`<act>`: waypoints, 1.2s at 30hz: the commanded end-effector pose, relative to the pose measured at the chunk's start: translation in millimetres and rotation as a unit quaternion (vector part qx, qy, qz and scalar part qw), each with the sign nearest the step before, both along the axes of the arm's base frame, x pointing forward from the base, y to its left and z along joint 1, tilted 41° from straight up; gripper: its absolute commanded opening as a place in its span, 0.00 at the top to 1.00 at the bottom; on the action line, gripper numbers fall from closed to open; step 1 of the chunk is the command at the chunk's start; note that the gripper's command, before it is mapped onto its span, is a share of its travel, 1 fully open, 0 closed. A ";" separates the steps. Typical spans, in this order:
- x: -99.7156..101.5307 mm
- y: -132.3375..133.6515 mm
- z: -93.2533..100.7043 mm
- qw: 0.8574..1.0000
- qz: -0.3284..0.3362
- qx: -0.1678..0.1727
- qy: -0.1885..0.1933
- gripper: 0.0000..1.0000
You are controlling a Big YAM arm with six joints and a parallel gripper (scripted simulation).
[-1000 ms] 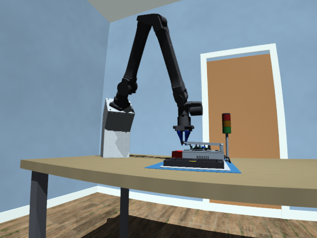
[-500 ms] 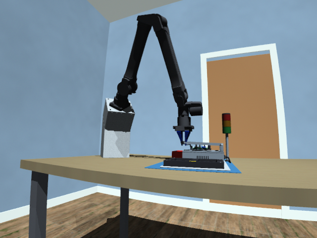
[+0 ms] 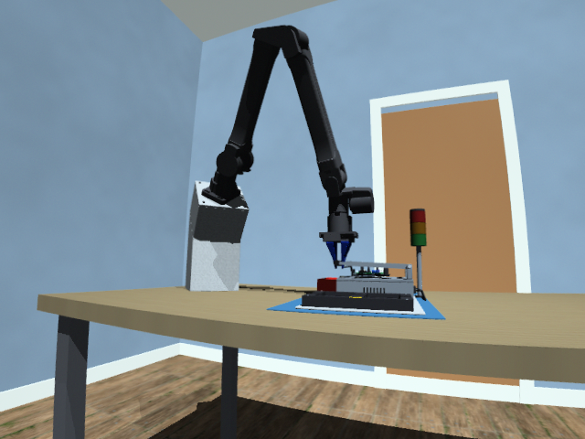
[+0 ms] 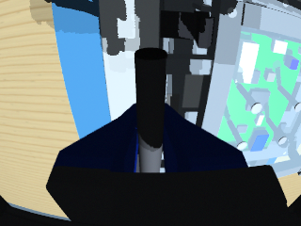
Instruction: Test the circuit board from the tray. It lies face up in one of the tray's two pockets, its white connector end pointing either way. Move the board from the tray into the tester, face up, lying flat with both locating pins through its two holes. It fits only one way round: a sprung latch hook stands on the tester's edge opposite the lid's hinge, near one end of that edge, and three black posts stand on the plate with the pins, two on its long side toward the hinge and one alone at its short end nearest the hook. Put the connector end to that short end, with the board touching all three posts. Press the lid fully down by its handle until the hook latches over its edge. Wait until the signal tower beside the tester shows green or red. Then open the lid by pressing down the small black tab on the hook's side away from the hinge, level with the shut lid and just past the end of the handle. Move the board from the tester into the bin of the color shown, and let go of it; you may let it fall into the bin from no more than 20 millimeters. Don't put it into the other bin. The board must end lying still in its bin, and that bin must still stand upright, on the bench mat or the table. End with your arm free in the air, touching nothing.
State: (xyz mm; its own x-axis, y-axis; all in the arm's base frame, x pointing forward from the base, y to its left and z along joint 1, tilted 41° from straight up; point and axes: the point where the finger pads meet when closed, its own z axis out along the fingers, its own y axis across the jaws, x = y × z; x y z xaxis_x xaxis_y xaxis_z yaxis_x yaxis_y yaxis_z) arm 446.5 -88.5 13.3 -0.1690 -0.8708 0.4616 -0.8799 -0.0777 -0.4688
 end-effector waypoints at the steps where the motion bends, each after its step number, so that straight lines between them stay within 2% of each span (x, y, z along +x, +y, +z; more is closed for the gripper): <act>1: 10.8 -8.7 -6.4 1.000 -0.002 0.002 -0.001 1.00; 36: 11.9 -10.2 -8.9 1.000 -0.002 0.002 -0.001 1.00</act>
State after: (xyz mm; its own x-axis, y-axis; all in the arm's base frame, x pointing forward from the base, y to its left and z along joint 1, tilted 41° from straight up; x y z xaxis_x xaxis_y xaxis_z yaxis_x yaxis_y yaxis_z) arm 447.1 -89.2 12.3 -0.1689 -0.8707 0.4619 -0.8794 -0.0785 -0.4695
